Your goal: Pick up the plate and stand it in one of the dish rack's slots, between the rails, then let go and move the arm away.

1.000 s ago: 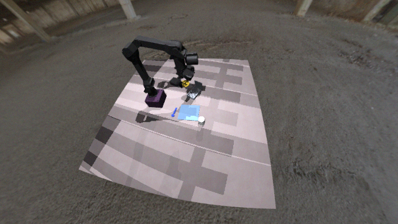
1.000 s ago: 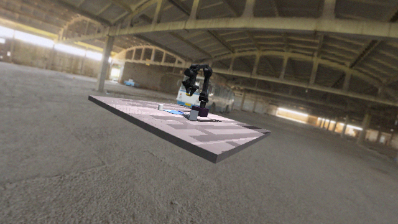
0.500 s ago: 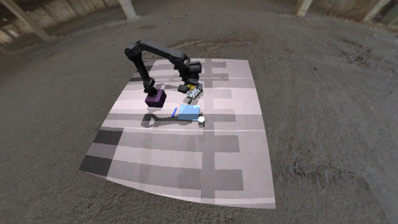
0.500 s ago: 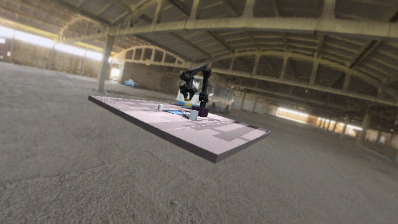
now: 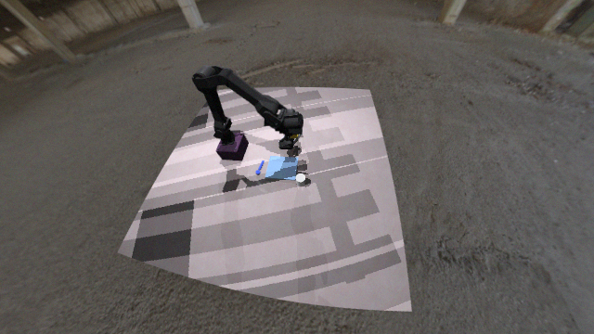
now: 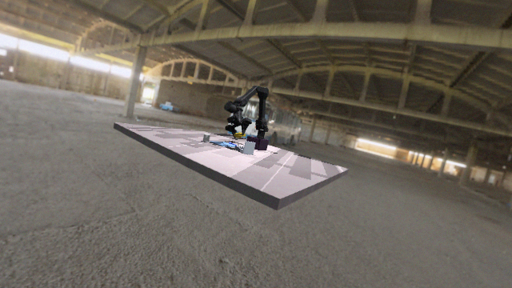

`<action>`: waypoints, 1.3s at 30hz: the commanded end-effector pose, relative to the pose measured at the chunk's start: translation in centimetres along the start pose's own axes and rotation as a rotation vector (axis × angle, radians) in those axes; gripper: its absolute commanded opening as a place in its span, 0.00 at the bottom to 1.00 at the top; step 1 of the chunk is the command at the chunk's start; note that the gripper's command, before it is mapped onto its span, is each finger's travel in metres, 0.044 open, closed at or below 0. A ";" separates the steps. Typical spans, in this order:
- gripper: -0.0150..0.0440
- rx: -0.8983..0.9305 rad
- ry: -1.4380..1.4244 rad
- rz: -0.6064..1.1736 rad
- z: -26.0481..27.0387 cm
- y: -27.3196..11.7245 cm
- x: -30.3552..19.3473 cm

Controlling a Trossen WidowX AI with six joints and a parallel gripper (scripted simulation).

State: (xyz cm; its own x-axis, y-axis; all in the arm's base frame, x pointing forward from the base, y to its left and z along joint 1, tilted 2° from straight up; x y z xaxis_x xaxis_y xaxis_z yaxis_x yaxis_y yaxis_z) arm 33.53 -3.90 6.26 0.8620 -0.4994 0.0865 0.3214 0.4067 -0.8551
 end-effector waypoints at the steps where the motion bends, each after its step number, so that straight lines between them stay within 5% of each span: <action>1: 0.25 0.082 -0.068 -0.016 -0.7 1.0 0.1; 39: 0.25 0.685 -0.877 -0.533 -5.5 3.0 -4.0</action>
State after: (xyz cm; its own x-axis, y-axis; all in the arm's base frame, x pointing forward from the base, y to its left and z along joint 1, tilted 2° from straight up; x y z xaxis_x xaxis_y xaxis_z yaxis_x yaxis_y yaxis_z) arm 29.71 -4.95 0.54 0.5097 -0.1598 0.8454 0.6230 0.7462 -0.2346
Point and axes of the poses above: the point midway between the two fingers, 35 mm back from their tips, its own y axis out along the fingers, its own z axis across the jaws, x = y × z, the point moved 3 cm from there along -y, back along the fingers, and after that the axes turned 15 degrees about y, right-handed, at the moved point
